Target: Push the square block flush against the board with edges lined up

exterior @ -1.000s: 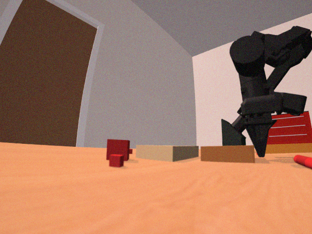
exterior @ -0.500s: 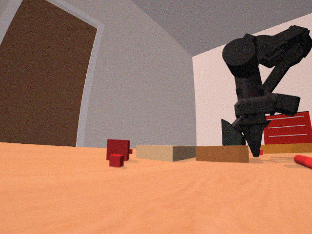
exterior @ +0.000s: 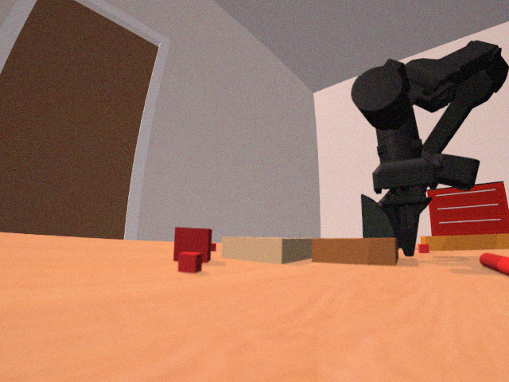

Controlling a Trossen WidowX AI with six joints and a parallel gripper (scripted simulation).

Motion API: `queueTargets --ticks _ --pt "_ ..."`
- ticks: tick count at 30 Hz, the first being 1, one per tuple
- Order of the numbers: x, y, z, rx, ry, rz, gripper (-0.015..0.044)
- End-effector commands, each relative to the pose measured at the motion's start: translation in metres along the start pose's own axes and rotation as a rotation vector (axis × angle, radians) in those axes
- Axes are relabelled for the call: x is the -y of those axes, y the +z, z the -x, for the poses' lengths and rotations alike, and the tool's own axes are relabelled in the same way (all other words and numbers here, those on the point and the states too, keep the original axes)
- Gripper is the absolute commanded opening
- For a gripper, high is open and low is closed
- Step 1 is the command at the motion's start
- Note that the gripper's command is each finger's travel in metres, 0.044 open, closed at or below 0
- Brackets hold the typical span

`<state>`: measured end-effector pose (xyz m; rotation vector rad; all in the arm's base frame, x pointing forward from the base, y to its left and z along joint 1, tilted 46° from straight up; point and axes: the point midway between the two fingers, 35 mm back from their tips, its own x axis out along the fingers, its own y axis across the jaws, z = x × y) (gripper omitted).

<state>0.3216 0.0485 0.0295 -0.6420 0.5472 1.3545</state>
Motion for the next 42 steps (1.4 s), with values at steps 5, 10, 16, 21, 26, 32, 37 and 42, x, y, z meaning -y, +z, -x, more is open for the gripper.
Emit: queueTargets --ticks 5,10,16,21,26,32,37,42 --pt "-0.001 -0.007 -0.001 0.000 0.003 0.002 0.0000" --pt "-0.001 -0.003 -0.001 0.000 0.003 0.002 0.0000" --pt "0.000 0.007 -0.001 0.000 0.003 0.002 0.0000" --pt "0.000 0.015 -0.001 0.001 0.003 0.003 0.0000" --pt "0.000 0.023 -0.001 0.001 0.003 0.003 0.0000" --pt "0.000 0.033 -0.001 0.003 0.002 0.003 0.0000" --pt "0.000 0.041 -0.001 0.004 0.002 0.002 0.0000" --pt "0.001 0.036 0.034 0.002 0.003 0.005 0.0000"
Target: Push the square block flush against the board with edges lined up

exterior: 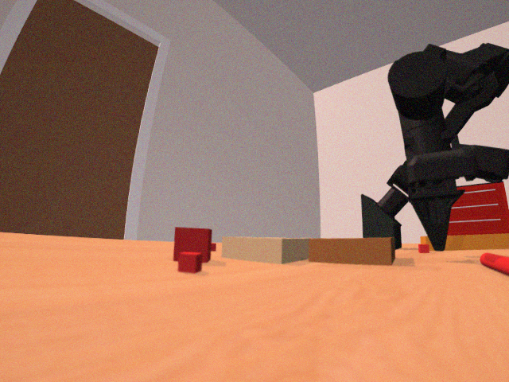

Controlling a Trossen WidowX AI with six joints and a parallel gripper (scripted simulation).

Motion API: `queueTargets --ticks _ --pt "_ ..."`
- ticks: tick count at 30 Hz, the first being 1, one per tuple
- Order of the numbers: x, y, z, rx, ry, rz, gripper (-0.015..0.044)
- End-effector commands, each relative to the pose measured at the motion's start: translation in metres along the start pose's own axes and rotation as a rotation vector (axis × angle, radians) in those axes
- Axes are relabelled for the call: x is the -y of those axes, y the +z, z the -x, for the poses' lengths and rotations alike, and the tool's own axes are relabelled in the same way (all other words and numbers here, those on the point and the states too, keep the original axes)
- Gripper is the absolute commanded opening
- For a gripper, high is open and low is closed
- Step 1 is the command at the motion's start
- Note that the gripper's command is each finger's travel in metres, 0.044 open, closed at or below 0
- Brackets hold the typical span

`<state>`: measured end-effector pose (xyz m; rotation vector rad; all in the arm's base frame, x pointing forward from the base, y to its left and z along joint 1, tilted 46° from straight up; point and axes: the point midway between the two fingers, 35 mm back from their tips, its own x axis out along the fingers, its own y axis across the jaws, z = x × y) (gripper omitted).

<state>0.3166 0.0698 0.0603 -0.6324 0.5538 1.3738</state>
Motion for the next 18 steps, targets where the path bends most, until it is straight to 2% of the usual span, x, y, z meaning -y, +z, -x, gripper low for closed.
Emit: queueTargets --ticks 1,7,11,14,16,18 --pt "0.003 0.000 0.038 -0.002 -0.018 0.006 0.0000" --pt "0.002 0.000 0.047 -0.001 -0.018 0.005 0.0000" --pt "0.001 -0.026 0.047 -0.001 -0.018 0.005 0.0000" --pt "0.000 -0.028 0.047 -0.001 -0.018 0.005 0.0000" --pt "0.002 -0.029 0.035 -0.002 -0.018 0.005 0.0000" --pt "0.003 -0.029 0.004 -0.002 -0.018 0.005 0.0000"
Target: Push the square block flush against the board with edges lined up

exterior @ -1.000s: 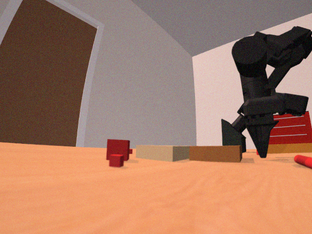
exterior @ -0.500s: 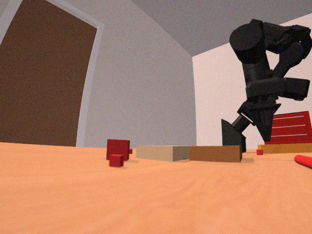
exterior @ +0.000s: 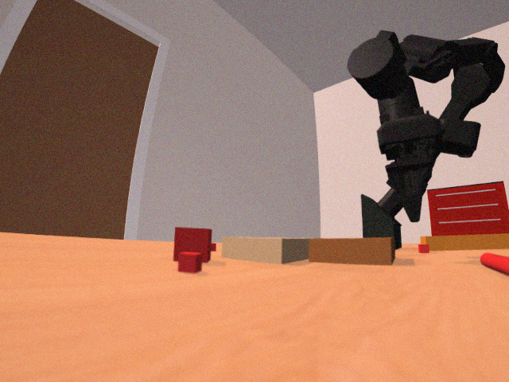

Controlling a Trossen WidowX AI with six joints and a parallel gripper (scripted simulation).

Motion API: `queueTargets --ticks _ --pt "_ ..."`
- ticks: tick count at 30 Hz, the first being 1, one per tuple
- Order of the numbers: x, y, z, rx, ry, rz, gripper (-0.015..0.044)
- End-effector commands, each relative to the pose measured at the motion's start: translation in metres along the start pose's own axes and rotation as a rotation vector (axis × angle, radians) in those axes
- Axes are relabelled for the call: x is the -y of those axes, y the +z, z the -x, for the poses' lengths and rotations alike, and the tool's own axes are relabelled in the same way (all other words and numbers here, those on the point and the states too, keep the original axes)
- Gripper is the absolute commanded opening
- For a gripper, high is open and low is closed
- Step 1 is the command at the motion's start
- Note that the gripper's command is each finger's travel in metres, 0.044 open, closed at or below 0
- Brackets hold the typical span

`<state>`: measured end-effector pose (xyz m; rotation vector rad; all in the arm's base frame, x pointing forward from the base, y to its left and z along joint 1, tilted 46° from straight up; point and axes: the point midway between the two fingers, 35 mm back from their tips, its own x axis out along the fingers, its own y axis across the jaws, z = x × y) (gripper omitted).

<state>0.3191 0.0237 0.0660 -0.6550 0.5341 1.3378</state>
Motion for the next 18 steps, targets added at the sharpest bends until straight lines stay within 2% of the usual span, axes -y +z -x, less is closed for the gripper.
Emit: queueTargets --ticks 1,18 --pt "-0.0064 0.0002 -0.0409 0.005 0.023 -0.007 0.0000" --pt "-0.0058 -0.0067 -0.0439 0.004 0.023 -0.007 0.0000"
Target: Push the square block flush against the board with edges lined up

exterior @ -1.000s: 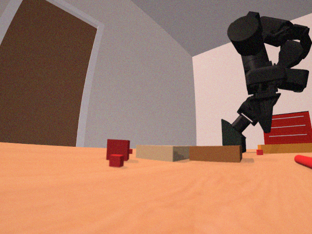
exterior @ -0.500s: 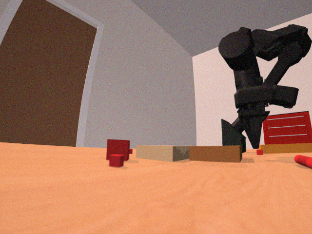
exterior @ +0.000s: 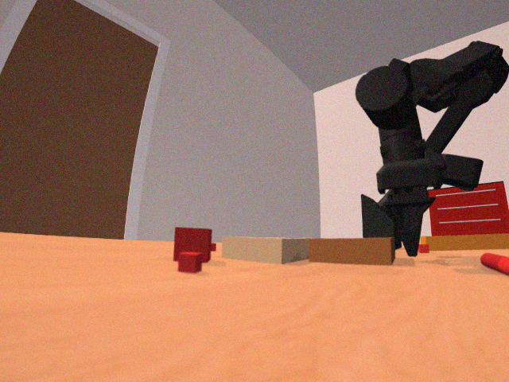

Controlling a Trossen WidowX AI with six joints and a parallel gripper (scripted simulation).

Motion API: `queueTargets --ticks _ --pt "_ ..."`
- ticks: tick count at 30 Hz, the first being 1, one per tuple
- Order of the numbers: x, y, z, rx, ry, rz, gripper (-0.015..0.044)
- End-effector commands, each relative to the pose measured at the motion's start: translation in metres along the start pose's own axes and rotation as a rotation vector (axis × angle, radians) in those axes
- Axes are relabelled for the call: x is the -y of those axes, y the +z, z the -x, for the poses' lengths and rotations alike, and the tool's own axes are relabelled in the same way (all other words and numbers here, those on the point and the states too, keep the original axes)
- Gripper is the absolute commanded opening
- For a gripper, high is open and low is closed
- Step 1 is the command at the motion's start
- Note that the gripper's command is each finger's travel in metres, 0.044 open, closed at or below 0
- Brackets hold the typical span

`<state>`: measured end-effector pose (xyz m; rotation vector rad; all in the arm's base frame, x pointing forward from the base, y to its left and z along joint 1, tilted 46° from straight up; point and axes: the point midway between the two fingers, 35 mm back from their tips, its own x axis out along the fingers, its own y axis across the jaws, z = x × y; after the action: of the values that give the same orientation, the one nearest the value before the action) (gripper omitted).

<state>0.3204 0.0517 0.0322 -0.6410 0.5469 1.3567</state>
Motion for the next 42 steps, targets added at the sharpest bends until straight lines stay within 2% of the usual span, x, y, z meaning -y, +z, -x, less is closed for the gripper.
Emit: queueTargets --ticks 1,42 --pt "0.000 -0.003 -0.001 0.001 0.000 0.002 0.0000" --pt "0.002 -0.024 -0.001 -0.002 0.000 0.002 0.0000"
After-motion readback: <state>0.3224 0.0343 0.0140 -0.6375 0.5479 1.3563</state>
